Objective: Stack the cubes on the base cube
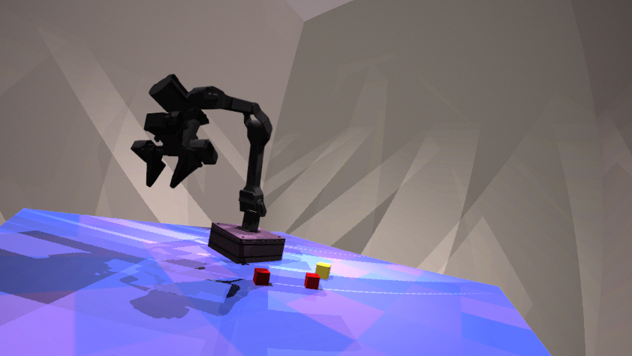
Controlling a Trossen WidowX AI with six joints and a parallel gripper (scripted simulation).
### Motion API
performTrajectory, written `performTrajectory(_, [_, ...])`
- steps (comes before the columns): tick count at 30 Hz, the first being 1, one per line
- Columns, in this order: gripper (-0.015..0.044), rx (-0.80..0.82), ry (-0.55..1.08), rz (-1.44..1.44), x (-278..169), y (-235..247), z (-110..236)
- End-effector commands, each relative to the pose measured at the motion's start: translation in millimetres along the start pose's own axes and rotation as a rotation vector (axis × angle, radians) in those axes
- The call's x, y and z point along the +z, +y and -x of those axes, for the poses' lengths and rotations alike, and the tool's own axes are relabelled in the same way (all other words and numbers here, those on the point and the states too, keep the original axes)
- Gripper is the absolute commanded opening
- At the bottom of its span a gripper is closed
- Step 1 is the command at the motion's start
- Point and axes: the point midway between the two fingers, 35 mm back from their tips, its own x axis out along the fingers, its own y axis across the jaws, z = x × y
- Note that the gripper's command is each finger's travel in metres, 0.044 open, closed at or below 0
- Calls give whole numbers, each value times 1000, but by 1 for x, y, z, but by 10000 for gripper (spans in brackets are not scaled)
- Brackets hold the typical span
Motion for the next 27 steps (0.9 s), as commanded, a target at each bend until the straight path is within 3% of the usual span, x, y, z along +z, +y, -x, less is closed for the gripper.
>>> performTrajectory(1, [265, 18, 68, 280, -16, 39, -11])
performTrajectory(15, [265, 153, 254, 1276, -94, 150, -32])
performTrajectory(27, [265, 307, 361, 2041, -167, 202, -31])
